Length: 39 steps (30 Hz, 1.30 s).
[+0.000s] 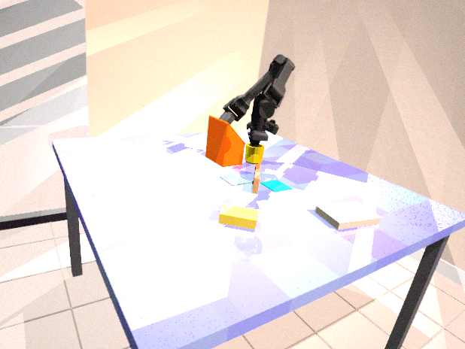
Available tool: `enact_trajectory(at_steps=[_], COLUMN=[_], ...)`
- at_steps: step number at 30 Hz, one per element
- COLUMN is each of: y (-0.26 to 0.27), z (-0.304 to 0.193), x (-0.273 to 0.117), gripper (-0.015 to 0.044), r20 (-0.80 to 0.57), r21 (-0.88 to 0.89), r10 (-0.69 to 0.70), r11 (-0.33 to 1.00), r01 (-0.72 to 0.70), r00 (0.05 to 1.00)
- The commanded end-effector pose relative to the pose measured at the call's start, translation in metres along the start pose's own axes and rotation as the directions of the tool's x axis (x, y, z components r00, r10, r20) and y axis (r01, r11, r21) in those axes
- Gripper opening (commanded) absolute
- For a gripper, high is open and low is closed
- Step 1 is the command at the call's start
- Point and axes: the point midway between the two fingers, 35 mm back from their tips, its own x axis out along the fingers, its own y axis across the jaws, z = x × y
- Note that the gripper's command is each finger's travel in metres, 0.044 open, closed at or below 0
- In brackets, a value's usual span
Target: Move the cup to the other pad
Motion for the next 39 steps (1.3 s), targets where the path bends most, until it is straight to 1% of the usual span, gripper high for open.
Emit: enact_trajectory(at_steps=[1,34,39], y=[-0.002,-0.015,-0.016], z=[0.010,0.099,0.101], x=[-0.002,-0.007,-0.004], gripper=[0.0000,0.0000,0.0000], r20=[0.005,0.010,0.010], r21=[0.000,-0.003,-0.003], r10=[-0.004,-0.004,-0.004], r11=[1.000,1.000,1.000], r01=[0.004,0.004,0.004], r00=[1.000,1.000,1.000])
